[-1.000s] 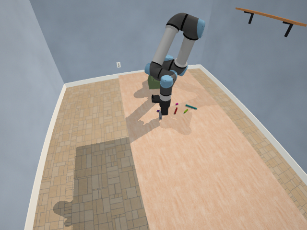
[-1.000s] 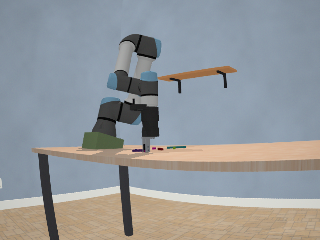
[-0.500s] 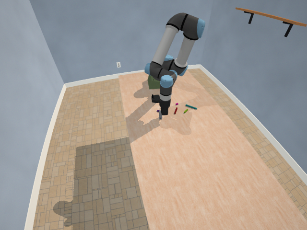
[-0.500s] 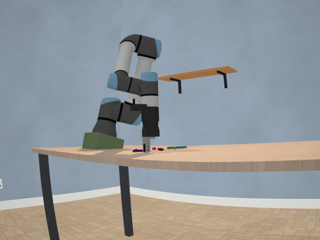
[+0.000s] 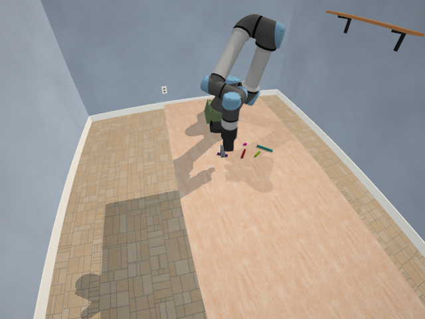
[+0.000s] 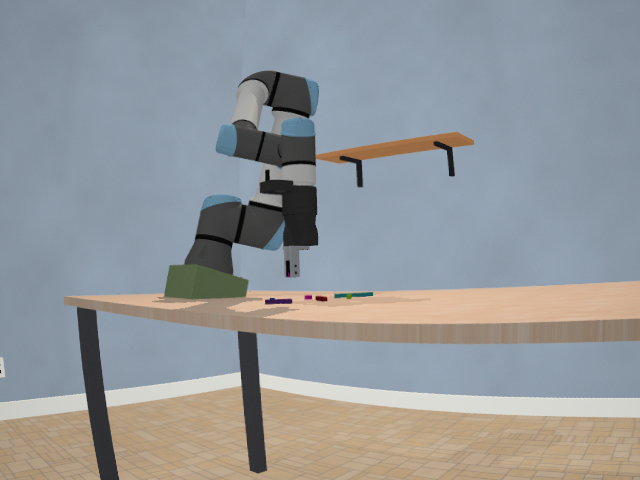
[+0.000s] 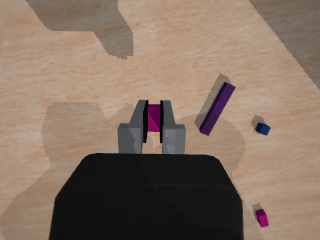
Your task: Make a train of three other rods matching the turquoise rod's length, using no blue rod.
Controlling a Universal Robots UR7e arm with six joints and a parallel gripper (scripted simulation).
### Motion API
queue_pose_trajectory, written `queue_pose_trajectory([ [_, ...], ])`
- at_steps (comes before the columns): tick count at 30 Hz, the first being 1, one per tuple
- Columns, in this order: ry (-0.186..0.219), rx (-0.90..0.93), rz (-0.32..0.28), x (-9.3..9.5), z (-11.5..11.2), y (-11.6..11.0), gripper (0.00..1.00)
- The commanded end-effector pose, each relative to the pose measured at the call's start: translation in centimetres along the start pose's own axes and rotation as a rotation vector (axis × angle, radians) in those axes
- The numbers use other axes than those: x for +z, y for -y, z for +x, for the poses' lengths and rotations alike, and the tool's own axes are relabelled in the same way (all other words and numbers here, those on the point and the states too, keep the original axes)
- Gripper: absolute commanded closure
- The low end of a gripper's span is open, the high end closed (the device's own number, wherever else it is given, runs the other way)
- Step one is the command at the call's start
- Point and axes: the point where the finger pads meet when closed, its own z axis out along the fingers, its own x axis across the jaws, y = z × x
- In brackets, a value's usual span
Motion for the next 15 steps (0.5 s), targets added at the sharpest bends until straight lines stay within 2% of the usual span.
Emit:
queue_pose_trajectory([
  [1, 0.003, 0.0, 0.001, -2.9, 0.0, 0.0, 0.76],
  [5, 0.003, 0.0, 0.001, -4.0, 0.0, 0.0, 0.76],
  [15, 0.003, 0.0, 0.001, -4.1, 0.0, 0.0, 0.76],
])
